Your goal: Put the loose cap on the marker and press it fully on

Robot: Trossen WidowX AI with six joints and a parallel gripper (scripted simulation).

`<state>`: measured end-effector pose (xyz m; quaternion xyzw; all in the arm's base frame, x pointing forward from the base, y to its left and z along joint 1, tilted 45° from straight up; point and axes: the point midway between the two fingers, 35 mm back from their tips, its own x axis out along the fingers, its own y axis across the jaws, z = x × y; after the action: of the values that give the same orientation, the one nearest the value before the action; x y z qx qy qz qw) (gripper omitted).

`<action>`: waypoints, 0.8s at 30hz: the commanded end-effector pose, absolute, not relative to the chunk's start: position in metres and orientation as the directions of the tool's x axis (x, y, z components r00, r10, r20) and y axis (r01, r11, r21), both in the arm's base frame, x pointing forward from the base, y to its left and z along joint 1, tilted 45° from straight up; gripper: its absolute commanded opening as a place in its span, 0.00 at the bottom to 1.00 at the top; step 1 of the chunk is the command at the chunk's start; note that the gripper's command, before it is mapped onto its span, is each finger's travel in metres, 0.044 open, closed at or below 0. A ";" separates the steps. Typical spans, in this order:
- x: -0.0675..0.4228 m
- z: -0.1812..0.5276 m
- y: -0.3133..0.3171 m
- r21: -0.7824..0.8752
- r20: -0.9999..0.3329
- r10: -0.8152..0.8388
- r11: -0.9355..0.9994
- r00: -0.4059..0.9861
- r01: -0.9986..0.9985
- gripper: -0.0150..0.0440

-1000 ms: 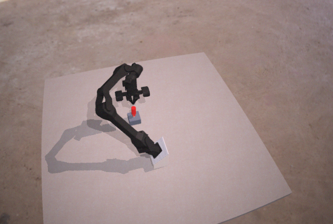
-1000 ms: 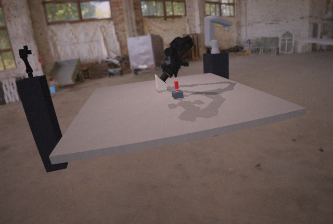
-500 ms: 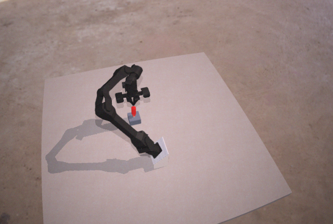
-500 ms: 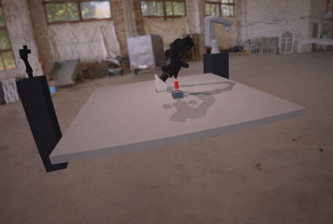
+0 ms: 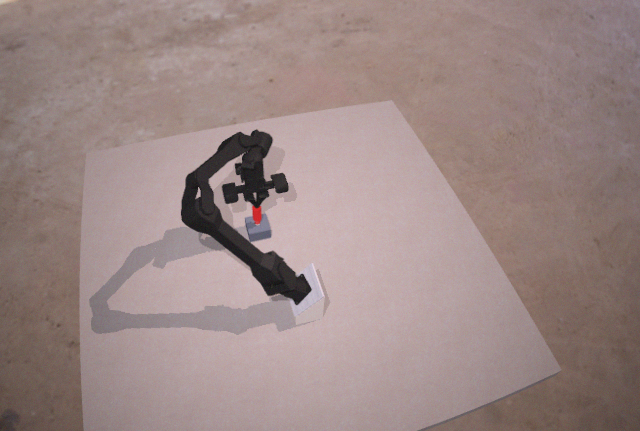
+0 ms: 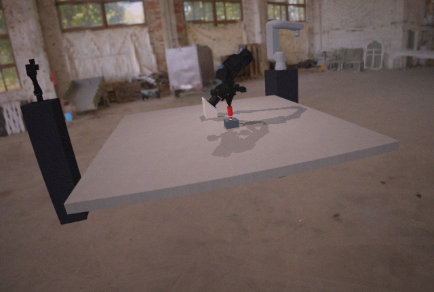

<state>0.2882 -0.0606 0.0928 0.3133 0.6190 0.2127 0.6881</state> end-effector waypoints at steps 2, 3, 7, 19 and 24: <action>0.288 0.087 -0.054 0.699 -0.715 0.685 0.708 0.141 0.101 0.25; 0.288 0.086 -0.053 0.699 -0.715 0.685 0.708 0.141 0.101 0.25; 0.289 0.085 -0.052 0.699 -0.715 0.685 0.708 0.141 0.101 0.25; 0.284 0.126 -0.095 0.686 -0.727 0.661 0.713 0.187 0.149 0.25; 0.275 0.152 -0.118 0.681 -0.731 0.649 0.708 0.209 0.184 0.25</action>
<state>0.2794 -0.1095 0.1413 0.3424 0.6061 0.1713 0.6972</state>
